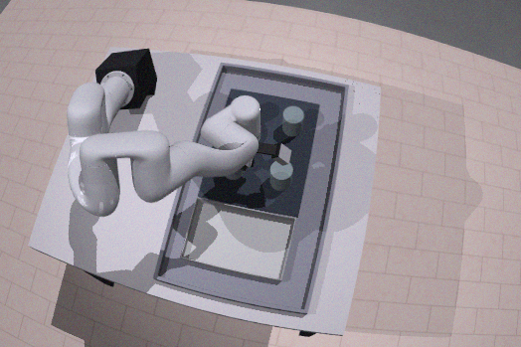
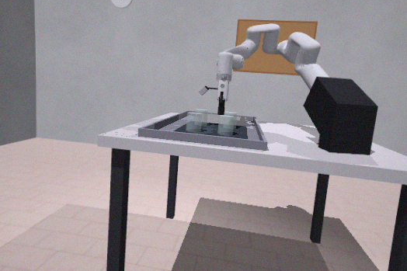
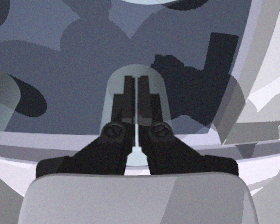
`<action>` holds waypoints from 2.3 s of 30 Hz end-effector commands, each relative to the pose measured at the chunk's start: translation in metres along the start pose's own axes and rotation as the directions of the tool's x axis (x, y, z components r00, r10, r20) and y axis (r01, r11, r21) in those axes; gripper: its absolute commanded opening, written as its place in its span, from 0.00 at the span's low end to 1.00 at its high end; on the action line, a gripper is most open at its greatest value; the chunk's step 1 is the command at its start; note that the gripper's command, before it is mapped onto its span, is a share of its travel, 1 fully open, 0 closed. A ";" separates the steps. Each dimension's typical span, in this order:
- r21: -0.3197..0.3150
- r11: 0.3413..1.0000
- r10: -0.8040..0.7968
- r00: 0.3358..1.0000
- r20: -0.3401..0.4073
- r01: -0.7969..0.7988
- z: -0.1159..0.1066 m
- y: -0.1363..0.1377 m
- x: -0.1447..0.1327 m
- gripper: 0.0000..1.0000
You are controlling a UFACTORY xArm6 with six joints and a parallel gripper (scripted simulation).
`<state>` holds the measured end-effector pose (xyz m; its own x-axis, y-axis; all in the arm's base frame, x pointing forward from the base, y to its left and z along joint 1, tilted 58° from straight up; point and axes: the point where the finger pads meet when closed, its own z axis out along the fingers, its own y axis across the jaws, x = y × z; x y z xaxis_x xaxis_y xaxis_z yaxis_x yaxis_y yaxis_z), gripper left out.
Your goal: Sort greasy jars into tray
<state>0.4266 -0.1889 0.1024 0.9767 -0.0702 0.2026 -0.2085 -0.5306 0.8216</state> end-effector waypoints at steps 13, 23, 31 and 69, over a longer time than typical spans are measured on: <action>0.001 1.000 0.001 1.000 -0.002 -0.001 -0.002 0.000 -0.001 0.00; 0.001 1.000 0.001 1.000 -0.002 -0.001 -0.003 0.000 -0.002 0.00; 0.001 1.000 0.001 1.000 -0.002 -0.001 -0.004 0.000 -0.003 0.00; 0.001 1.000 0.001 1.000 -0.002 -0.001 -0.008 0.000 -0.008 0.00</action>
<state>0.4184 -0.1829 0.1042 0.9768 -0.0702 0.2026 -0.2085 -0.5306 0.8216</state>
